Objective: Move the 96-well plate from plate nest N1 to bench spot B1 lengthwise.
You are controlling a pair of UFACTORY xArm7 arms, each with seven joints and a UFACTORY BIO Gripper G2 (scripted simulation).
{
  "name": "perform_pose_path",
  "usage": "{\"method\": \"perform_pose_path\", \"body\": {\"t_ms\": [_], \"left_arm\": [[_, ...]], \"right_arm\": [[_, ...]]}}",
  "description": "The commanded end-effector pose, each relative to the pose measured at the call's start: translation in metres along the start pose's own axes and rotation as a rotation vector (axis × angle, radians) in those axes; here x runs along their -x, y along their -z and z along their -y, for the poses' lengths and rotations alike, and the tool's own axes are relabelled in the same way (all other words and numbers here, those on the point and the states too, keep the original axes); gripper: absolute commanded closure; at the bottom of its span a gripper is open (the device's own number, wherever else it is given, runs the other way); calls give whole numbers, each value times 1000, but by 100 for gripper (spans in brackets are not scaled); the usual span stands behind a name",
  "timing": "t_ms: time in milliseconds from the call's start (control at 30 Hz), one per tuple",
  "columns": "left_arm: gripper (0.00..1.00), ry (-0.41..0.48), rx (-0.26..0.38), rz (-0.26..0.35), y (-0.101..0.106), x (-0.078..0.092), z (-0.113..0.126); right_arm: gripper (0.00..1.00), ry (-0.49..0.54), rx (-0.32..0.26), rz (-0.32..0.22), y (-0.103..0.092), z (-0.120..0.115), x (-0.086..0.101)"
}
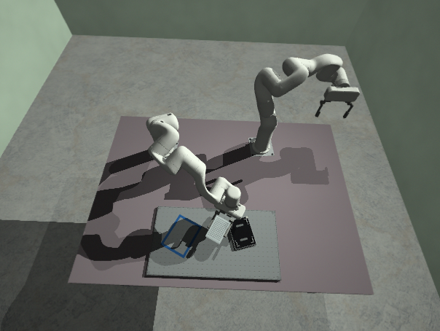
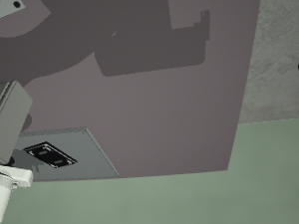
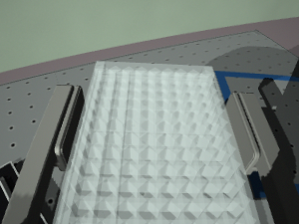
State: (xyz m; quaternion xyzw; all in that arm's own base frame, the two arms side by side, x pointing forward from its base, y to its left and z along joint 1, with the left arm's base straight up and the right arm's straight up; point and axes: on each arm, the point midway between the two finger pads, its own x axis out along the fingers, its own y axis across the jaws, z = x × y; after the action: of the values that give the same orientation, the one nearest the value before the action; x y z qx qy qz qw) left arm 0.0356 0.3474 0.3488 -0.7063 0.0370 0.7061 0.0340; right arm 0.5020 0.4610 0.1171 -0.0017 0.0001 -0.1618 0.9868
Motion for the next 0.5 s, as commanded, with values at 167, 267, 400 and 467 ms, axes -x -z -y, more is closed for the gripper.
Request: {"method": "perform_pose_path", "body": {"t_ms": [167,267,400,467], "left_arm": [[0,3,0,1,0,1,0],[0,3,0,1,0,1,0],[0,3,0,1,0,1,0],[0,3,0,1,0,1,0]], "right_arm": [[100,-3,-8,1,-2,21,-13],[100,-3,-8,1,-1,30,-19],[100,-3,-8,1,-1,41,-25],[100,-3,-8,2,-1,47,-29]]}}
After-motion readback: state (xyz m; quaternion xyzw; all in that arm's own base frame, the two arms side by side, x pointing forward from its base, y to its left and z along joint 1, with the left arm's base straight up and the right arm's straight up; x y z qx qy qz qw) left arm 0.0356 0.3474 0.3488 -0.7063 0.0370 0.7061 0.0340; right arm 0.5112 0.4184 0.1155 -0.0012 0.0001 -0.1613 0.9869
